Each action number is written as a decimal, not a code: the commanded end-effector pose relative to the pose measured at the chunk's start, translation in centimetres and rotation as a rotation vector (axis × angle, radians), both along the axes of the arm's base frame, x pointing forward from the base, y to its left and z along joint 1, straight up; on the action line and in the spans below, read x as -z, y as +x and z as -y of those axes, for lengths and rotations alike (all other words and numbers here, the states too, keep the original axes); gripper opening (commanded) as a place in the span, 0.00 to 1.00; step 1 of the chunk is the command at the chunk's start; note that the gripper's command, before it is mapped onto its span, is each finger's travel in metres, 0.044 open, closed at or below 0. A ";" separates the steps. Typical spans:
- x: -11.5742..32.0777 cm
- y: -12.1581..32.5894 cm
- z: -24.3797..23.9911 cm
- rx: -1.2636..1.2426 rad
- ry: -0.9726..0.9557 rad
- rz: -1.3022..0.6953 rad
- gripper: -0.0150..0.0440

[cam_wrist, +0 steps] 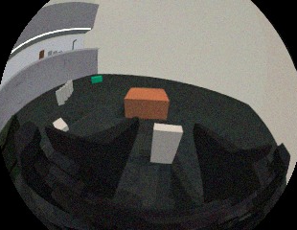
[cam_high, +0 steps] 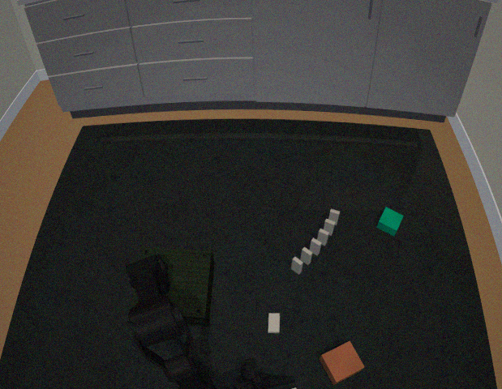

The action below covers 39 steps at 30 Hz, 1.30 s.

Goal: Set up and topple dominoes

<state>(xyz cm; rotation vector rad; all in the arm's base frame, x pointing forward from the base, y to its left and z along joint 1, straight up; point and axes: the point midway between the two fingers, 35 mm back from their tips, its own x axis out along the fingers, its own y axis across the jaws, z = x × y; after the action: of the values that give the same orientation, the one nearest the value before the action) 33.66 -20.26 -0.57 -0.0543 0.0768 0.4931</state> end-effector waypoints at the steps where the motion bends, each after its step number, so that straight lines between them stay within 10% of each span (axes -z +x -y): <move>1: 0.0 0.0 0.0 0.003 0.003 -0.003 0.88; 18: -4.9 0.8 0.4 0.023 -0.001 -0.030 1.00; 28: -4.1 8.1 2.4 0.227 -0.179 -0.597 1.00; 39: -6.8 6.7 0.7 0.183 -0.538 -1.023 1.00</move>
<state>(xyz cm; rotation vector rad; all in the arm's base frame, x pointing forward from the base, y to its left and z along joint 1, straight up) 41.22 -22.95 1.89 -0.0389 0.7038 0.2600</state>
